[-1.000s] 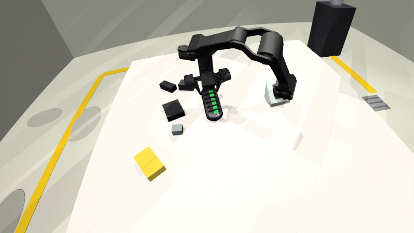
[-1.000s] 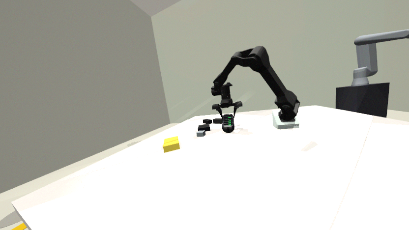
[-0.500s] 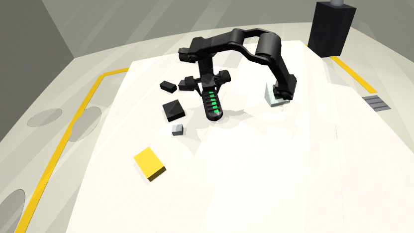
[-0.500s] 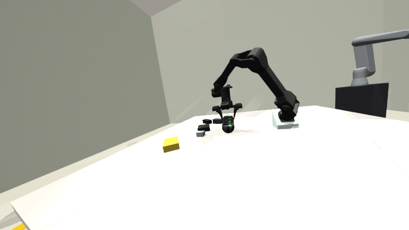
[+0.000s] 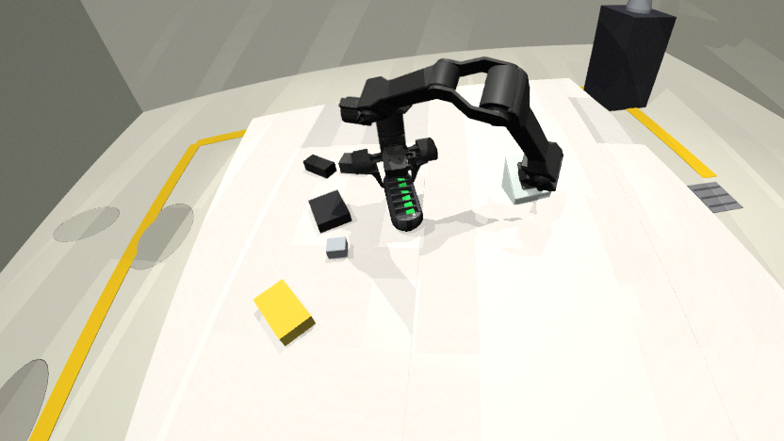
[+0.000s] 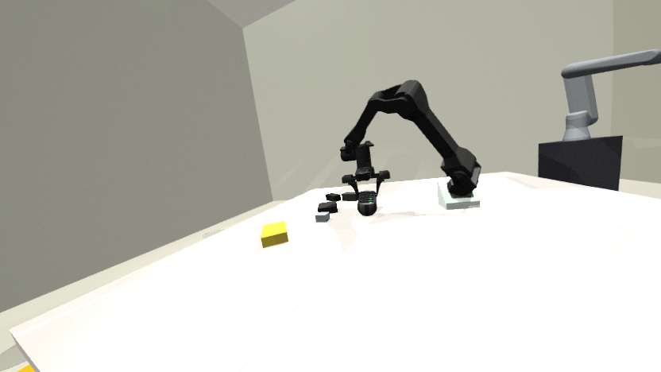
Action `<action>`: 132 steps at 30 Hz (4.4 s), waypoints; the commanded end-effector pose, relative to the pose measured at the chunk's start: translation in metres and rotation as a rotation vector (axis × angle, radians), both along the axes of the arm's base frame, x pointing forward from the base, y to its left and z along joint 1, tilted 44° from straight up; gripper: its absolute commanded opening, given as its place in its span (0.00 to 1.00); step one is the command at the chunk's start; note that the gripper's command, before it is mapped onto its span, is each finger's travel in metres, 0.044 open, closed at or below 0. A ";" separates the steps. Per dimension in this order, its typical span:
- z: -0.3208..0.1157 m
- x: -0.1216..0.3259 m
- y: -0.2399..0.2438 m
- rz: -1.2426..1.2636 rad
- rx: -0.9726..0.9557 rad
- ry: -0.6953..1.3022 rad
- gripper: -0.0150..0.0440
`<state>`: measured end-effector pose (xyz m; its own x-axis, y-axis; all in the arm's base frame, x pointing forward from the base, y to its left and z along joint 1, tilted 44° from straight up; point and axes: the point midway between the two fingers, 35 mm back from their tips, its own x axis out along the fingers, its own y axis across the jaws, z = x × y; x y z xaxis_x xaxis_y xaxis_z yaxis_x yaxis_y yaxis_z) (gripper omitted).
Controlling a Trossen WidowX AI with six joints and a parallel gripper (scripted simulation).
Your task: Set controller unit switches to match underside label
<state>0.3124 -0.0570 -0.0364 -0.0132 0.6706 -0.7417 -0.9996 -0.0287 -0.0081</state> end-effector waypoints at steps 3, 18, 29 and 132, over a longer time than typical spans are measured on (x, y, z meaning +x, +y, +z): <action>-0.003 0.000 0.007 0.001 0.018 0.005 0.82; -0.011 -0.001 0.011 0.001 0.017 0.005 0.82; -0.011 -0.001 0.007 0.002 0.004 0.003 1.00; 0.047 0.044 0.025 0.000 0.020 0.004 0.29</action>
